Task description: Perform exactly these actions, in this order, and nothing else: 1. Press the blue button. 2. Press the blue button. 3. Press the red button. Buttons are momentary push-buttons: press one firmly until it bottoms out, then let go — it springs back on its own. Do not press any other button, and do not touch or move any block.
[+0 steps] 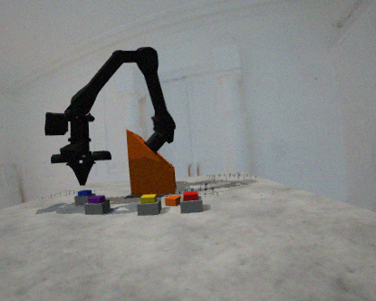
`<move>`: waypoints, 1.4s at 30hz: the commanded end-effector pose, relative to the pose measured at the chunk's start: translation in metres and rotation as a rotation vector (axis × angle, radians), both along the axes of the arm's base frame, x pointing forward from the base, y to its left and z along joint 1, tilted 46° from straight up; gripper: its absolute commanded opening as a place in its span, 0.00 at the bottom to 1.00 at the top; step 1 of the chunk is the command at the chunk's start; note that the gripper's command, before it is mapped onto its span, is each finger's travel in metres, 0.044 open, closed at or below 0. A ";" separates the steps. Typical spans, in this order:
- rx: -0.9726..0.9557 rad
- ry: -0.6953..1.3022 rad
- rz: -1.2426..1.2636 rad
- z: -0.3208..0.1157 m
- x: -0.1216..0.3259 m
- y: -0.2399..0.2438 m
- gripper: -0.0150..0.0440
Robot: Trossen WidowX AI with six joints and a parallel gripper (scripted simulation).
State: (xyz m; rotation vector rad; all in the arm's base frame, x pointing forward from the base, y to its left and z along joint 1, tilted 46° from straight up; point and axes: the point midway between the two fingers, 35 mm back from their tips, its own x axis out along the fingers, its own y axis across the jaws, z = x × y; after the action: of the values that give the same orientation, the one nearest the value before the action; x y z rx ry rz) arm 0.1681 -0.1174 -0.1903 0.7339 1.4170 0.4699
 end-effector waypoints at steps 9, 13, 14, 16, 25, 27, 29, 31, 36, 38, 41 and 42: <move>0.013 0.007 -0.002 -0.014 0.000 0.018 0.29; 0.014 0.007 -0.002 -0.017 0.001 0.021 0.29; 0.014 0.007 -0.002 -0.017 0.001 0.021 0.29; 0.014 0.007 -0.002 -0.017 0.001 0.021 0.29; 0.014 0.007 -0.002 -0.017 0.001 0.021 0.29; 0.014 0.007 -0.002 -0.017 0.001 0.021 0.29; 0.014 0.007 -0.002 -0.017 0.001 0.021 0.29; 0.014 0.007 -0.002 -0.017 0.001 0.021 0.29; 0.011 0.007 -0.002 0.005 -0.003 -0.002 0.29; 0.012 0.008 -0.002 0.007 -0.003 -0.004 0.29; 0.012 0.008 -0.002 0.007 -0.003 -0.004 0.29; 0.012 0.008 -0.002 0.007 -0.003 -0.003 0.29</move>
State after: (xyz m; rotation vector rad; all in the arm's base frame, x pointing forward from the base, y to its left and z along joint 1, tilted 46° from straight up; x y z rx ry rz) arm 0.1646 -0.1180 -0.1853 0.7565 1.4195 0.4717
